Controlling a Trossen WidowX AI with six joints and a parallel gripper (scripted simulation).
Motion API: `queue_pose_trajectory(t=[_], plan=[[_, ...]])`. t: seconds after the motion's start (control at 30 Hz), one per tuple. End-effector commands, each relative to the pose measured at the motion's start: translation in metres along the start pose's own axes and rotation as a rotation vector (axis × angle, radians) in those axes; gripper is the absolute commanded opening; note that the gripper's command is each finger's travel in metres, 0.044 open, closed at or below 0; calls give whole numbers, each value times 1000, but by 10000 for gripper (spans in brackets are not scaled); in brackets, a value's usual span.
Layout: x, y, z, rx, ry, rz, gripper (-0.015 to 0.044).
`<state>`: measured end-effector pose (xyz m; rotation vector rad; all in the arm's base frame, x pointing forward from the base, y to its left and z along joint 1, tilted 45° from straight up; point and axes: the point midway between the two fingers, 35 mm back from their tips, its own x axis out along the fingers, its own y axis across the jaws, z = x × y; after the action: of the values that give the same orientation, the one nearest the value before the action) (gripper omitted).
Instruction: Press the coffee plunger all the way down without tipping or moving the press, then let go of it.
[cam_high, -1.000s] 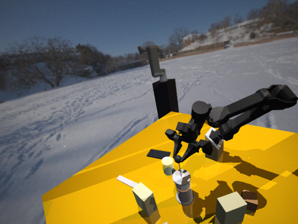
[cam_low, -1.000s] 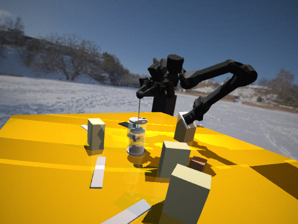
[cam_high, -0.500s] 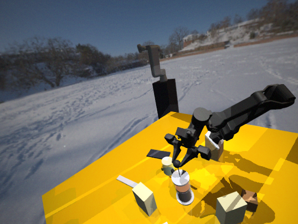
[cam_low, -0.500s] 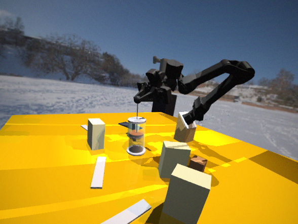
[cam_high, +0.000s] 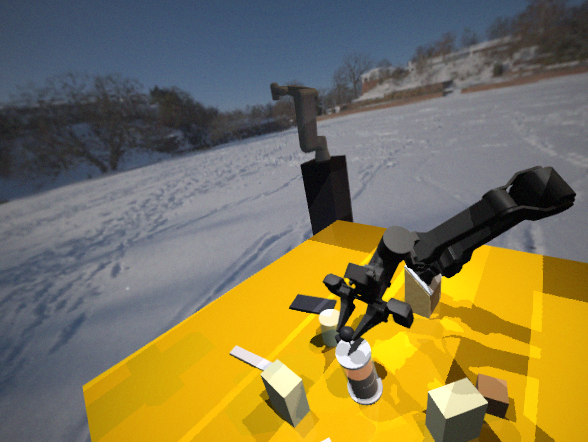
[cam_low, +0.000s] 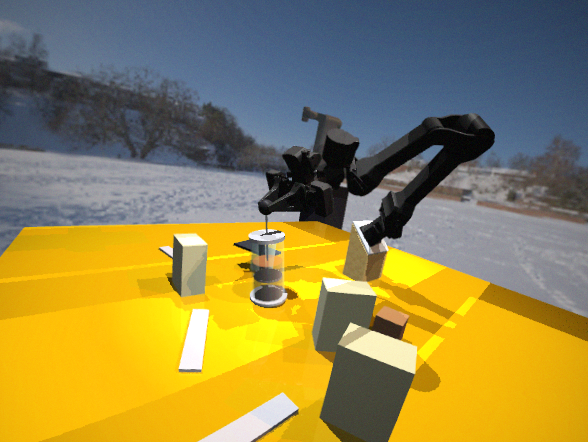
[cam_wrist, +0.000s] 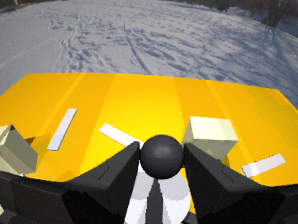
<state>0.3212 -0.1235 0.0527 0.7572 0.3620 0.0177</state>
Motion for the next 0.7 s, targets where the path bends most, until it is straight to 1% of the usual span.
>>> queue_pose_trajectory(t=[0.0,0.67], plan=[[8,2,-26,41,67,10,121],[15,-1,-20,41,66,11,121]])
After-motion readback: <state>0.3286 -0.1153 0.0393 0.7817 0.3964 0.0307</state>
